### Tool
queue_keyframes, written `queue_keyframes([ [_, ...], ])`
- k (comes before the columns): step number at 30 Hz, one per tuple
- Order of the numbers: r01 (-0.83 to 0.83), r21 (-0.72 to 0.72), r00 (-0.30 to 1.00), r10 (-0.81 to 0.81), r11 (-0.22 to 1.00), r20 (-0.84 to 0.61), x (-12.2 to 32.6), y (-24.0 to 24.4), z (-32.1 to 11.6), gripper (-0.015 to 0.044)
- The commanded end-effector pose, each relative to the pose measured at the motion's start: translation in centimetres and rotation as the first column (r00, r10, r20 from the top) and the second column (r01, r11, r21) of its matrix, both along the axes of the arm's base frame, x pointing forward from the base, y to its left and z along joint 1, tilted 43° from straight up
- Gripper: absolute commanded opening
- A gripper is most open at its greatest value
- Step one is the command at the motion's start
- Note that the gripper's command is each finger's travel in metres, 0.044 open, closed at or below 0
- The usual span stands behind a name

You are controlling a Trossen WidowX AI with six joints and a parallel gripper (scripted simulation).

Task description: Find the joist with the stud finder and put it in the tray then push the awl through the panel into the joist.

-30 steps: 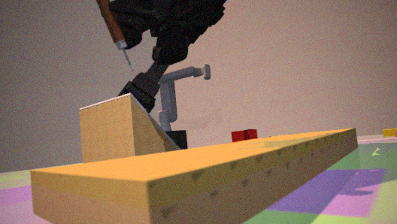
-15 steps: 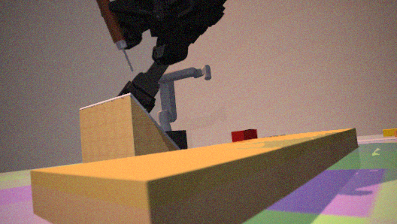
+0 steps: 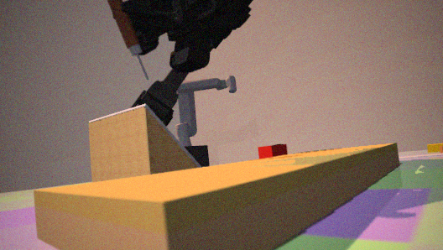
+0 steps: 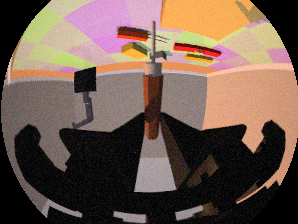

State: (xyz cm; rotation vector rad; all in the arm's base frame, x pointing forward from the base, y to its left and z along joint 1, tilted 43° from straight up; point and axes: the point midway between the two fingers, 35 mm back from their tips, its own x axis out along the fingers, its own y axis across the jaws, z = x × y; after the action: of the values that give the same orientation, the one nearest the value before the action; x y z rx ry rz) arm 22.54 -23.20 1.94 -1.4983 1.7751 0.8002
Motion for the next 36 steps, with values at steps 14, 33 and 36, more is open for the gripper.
queue_keyframes([
  [14,-0.002,-0.006,1.000,0.002,1.000,-0.003,0.0,-0.1,0.1,0.0000],
  [33,0.001,0.023,1.000,-0.001,1.000,0.013,7.7,3.7,0.5,0.0000],
  [36,0.001,0.025,1.000,-0.001,1.000,0.017,9.0,4.6,0.6,0.0000],
])
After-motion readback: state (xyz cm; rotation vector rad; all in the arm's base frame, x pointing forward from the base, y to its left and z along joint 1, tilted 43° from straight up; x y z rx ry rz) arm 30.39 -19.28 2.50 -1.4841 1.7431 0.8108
